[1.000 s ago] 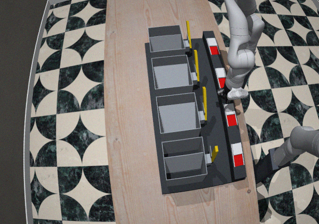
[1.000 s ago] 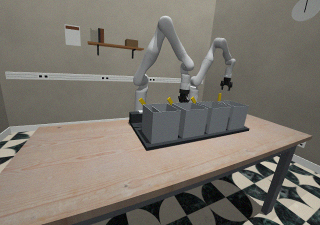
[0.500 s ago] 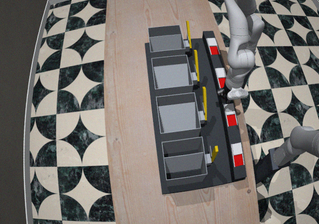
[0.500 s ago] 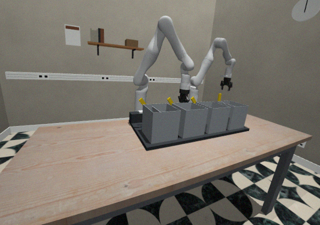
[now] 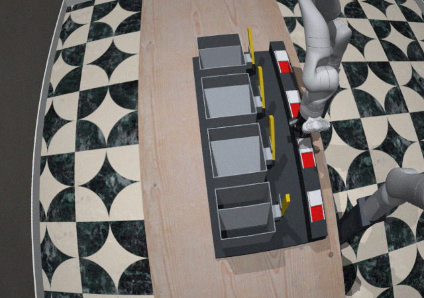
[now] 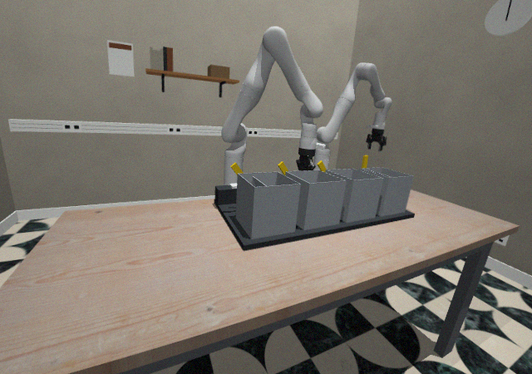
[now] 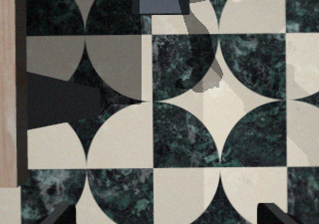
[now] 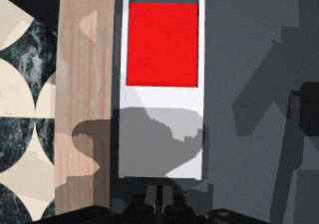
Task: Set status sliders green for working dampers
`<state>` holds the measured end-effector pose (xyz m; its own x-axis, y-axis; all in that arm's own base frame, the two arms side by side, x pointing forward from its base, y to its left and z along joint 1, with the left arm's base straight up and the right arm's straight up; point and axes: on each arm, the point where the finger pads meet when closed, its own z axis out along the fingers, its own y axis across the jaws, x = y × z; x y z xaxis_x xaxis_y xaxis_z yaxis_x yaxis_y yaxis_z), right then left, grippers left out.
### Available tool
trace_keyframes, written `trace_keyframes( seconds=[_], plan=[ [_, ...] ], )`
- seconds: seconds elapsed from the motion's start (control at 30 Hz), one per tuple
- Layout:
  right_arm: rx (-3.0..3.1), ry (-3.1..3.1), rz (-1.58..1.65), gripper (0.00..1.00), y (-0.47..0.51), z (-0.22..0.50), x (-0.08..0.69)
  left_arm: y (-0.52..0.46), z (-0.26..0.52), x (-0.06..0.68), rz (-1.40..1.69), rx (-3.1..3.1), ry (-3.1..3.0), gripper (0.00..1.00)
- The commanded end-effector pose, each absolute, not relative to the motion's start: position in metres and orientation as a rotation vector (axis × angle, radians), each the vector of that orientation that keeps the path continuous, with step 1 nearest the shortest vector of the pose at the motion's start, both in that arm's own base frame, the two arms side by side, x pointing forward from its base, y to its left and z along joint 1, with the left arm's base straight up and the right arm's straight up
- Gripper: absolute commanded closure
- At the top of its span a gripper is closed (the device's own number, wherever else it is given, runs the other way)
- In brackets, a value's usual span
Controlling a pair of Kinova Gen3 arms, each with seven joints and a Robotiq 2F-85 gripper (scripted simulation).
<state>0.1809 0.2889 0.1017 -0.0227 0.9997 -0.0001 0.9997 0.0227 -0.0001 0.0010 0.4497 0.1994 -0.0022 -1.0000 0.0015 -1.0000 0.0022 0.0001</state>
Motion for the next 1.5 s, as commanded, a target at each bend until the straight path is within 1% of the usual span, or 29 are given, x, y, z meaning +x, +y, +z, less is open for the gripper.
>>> trace_keyframes(
  seconds=[0.0, 1.47],
  plan=[
    [-2.196, -2.246, -0.002, 0.903, 0.29, 0.102, 0.181, 0.45, 0.2, 0.001, 0.0, 2.219, -2.224, 0.002],
    [-2.196, -2.246, -0.002, 0.903, 0.304, 0.102, 0.181, 0.45, 0.2, 0.001, 0.0, 2.219, -2.224, 0.002]
  ],
)
